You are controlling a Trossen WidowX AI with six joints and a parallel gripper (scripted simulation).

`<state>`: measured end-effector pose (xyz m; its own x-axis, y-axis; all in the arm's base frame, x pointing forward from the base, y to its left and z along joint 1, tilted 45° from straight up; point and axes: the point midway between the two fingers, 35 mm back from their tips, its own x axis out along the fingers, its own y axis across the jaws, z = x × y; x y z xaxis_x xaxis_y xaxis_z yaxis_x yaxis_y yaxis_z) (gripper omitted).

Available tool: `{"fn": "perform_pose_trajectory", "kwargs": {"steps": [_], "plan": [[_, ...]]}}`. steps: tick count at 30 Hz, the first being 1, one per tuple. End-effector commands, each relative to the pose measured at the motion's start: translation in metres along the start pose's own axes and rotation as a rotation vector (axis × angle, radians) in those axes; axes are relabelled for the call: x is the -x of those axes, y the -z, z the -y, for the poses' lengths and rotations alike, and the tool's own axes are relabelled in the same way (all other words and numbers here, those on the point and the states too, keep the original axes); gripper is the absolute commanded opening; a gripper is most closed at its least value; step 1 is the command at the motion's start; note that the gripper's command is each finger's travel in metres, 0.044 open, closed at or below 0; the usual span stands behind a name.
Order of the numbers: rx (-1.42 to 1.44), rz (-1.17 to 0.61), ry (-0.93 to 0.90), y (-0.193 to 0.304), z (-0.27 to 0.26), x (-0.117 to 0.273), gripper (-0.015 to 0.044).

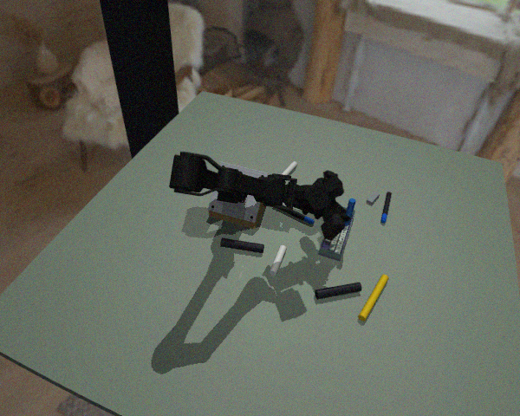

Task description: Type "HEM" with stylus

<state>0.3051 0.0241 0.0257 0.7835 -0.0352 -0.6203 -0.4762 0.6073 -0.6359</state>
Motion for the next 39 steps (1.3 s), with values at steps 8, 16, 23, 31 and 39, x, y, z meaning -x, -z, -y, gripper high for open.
{"fn": "perform_pose_trajectory", "kwargs": {"steps": [8,16,23,31,39], "plan": [[0.007,-0.003,-0.009,0.0033,-0.0036,-0.0030,0.0081],[0.007,-0.003,-0.009,0.0033,-0.0036,-0.0030,0.0081],[0.007,-0.003,-0.009,0.0033,-0.0036,-0.0030,0.0081],[0.007,-0.003,-0.009,0.0043,-0.0023,-0.0029,0.0081],[0.008,-0.003,-0.008,0.0069,-0.0023,-0.0044,0.0081]]}}
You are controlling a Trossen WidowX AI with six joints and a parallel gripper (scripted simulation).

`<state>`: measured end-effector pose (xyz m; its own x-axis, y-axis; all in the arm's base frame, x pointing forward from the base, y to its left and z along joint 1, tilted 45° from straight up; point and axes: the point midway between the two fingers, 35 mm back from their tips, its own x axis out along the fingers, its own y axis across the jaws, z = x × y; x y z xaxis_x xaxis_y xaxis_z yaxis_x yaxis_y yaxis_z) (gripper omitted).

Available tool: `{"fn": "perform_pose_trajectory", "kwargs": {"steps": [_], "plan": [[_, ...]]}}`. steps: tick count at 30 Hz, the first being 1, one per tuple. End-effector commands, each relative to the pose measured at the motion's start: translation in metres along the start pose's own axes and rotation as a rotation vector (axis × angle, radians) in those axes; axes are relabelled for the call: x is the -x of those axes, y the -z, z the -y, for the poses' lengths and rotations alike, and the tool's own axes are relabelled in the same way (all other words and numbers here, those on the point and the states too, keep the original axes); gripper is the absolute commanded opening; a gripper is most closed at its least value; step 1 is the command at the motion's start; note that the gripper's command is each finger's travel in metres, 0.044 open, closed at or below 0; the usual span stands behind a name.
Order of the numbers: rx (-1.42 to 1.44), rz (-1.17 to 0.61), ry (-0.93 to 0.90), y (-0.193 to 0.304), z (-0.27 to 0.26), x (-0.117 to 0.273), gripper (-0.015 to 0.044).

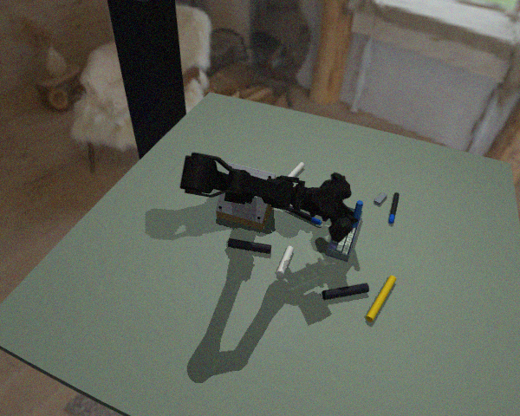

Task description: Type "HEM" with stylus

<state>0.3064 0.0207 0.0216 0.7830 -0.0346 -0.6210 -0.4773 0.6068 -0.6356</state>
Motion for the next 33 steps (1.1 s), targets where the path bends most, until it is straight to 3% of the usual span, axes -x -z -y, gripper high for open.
{"fn": "perform_pose_trajectory", "kwargs": {"steps": [1,33], "plan": [[0.007,-0.003,-0.007,0.0031,-0.0024,-0.0008,0.0081],[0.007,-0.003,-0.007,0.0107,-0.0025,-0.0051,0.0081]]}}
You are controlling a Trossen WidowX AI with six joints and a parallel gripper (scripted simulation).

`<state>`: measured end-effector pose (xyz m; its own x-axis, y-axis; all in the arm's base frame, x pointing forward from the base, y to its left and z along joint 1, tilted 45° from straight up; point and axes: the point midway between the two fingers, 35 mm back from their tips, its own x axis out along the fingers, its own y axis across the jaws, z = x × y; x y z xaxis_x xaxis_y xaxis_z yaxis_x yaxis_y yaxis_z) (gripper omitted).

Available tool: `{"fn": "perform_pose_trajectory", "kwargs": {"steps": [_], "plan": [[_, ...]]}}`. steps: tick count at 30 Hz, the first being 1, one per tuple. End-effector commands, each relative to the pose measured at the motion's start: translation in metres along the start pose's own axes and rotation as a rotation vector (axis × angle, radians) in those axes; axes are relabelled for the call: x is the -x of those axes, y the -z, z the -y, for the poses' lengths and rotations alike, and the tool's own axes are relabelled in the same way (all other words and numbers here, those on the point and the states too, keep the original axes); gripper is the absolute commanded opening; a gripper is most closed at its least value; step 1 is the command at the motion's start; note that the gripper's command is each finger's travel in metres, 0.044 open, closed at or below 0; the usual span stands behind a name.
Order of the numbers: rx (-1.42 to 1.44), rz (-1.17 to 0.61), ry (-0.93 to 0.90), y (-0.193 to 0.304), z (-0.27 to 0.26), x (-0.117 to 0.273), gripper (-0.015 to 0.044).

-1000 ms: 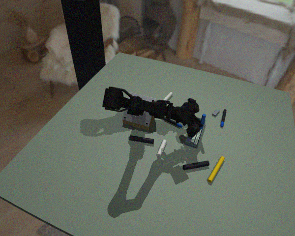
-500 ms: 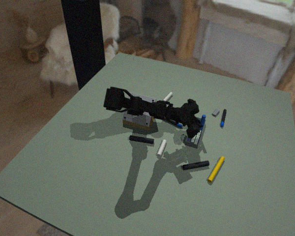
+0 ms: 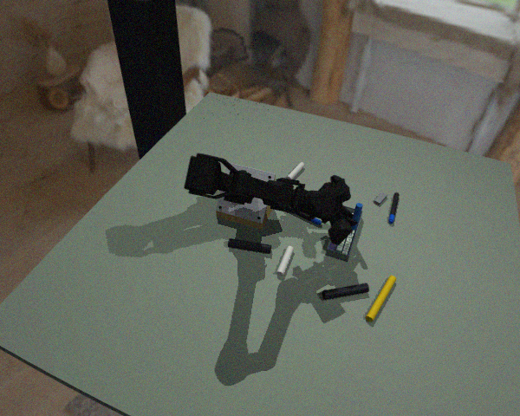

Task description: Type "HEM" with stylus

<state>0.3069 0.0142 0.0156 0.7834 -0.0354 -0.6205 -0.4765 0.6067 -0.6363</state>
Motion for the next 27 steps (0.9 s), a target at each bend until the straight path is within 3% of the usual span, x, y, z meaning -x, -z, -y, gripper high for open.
{"fn": "perform_pose_trajectory", "kwargs": {"steps": [1,27], "plan": [[0.007,-0.003,-0.008,0.0031,-0.0028,-0.0009,0.0081],[0.007,-0.003,-0.008,0.0079,-0.0028,-0.0035,0.0081]]}}
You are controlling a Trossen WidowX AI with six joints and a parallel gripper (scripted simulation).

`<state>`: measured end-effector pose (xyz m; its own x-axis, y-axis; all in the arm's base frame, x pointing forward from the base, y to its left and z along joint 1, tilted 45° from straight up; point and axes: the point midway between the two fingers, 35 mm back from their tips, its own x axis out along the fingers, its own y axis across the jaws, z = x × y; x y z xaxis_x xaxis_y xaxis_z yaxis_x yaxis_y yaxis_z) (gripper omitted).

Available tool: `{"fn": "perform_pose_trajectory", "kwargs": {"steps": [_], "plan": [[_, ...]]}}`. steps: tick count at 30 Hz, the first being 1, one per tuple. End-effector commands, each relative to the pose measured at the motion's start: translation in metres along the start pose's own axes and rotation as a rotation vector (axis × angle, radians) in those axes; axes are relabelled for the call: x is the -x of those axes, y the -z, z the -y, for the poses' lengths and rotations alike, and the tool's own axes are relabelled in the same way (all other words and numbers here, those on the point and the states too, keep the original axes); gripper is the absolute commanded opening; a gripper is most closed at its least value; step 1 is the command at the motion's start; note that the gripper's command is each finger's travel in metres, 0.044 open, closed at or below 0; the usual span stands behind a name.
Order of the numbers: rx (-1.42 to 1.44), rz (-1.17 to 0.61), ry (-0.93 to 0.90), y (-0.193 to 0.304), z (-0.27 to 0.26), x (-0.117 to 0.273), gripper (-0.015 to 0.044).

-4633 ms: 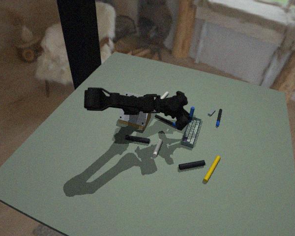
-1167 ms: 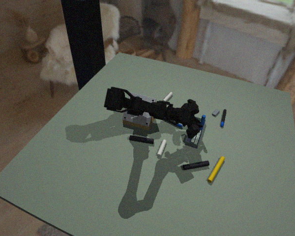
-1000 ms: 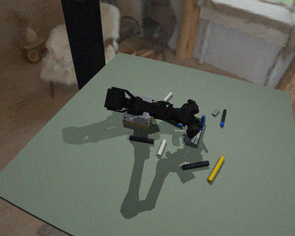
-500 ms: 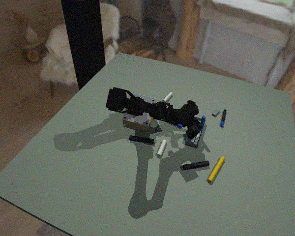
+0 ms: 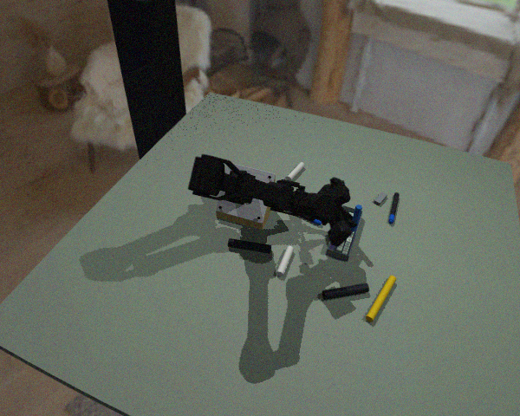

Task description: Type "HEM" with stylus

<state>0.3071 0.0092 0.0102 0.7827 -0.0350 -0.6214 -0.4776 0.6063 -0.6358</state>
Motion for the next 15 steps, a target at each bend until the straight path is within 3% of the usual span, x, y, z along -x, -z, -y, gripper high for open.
{"fn": "perform_pose_trajectory", "kwargs": {"steps": [1,15], "plan": [[0.007,-0.003,-0.007,0.001,-0.003,0.001,0.0081],[0.006,-0.003,-0.008,-0.017,-0.002,0.009,0.0081]]}}
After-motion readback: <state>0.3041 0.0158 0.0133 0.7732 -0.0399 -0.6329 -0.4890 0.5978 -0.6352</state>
